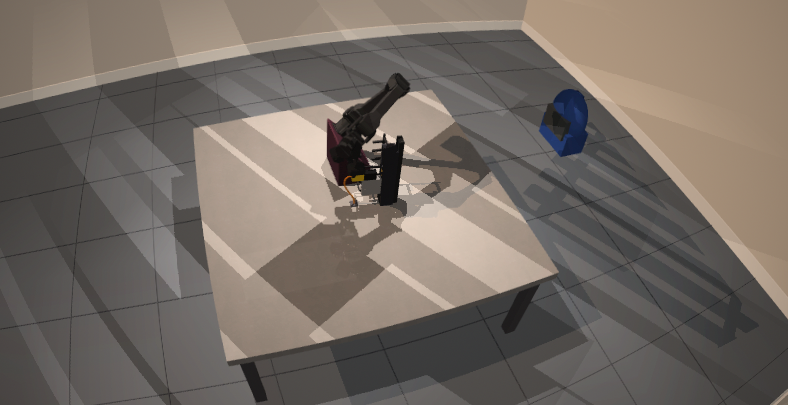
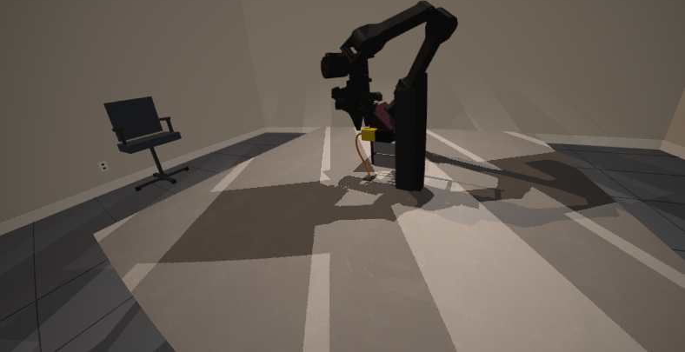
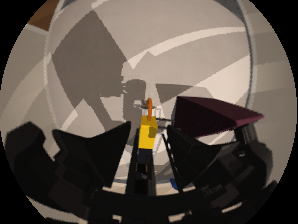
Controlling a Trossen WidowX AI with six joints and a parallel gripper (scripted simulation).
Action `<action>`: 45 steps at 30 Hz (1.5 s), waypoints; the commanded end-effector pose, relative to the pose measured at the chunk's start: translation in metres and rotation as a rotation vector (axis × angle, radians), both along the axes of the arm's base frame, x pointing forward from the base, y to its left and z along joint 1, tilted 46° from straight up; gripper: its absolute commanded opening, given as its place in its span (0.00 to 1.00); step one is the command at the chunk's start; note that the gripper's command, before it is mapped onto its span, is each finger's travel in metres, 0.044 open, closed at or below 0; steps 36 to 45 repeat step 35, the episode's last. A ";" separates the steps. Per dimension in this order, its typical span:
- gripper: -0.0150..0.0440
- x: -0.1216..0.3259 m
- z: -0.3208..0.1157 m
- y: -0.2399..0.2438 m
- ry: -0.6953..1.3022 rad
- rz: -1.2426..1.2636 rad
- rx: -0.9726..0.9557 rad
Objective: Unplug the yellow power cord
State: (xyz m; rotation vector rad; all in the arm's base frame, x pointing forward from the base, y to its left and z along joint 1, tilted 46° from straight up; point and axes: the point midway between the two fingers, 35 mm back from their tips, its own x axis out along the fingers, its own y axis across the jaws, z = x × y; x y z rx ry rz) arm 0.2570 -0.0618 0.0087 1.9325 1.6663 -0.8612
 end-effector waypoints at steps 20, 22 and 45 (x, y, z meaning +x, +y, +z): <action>1.00 -0.010 -0.033 -0.051 -0.006 -0.002 -0.006; 1.00 -0.010 -0.033 -0.051 -0.006 -0.002 -0.006; 1.00 -0.010 -0.033 -0.051 -0.006 -0.002 -0.006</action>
